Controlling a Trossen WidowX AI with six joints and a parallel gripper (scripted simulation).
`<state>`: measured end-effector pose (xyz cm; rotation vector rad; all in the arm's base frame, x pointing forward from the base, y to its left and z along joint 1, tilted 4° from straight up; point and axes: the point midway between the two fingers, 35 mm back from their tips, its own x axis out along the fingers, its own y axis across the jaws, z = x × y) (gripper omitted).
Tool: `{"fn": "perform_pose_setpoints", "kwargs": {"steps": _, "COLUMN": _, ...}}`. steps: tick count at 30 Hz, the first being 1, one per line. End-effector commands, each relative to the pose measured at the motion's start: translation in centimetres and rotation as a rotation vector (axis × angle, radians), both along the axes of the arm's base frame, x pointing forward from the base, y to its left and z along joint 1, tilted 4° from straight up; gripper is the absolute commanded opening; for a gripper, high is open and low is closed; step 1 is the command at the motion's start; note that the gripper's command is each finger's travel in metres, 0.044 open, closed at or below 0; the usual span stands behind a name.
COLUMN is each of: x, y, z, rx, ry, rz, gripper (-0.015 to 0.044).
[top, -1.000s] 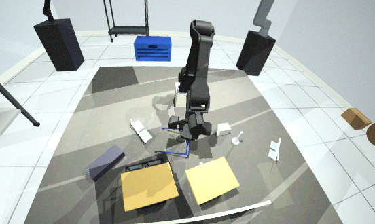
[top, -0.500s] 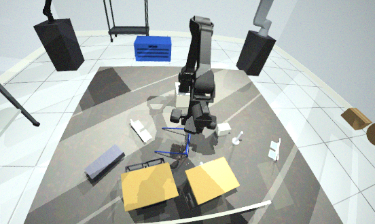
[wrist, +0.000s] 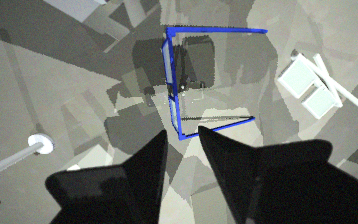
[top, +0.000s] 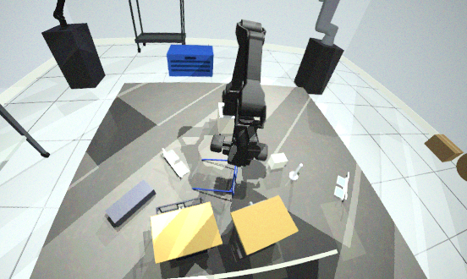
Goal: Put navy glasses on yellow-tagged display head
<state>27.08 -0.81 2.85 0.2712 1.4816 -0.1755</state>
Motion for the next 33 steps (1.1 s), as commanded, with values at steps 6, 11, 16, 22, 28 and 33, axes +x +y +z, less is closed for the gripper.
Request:
{"fn": "perform_pose_setpoints", "kwargs": {"steps": 6, "x": -0.1, "y": 0.0, "z": 0.0, "rx": 0.003, "ry": 0.003, "rz": 0.004, "gripper": 0.014}}
{"fn": "perform_pose_setpoints", "kwargs": {"steps": 11, "x": 0.0, "y": 0.0, "z": -0.5, "rx": 0.003, "ry": 0.003, "rz": 0.004, "gripper": 0.014}}
{"fn": "perform_pose_setpoints", "kwargs": {"steps": 16, "x": 0.1, "y": 0.1, "z": -1.3, "rx": 0.003, "ry": 0.003, "rz": 0.004, "gripper": 0.014}}
{"fn": "perform_pose_setpoints", "kwargs": {"steps": 22, "x": 0.3, "y": 0.1, "z": -2.3, "rx": 0.003, "ry": 0.003, "rz": 0.004, "gripper": 0.014}}
{"fn": "perform_pose_setpoints", "kwargs": {"steps": 28, "x": 0.3, "y": 0.2, "z": -3.3, "rx": 0.003, "ry": 0.003, "rz": 0.004, "gripper": 0.014}}
{"fn": "perform_pose_setpoints", "kwargs": {"steps": 33, "x": 0.4, "y": 0.2, "z": -4.1, "rx": 0.003, "ry": 0.004, "rz": 0.004, "gripper": 0.014}}
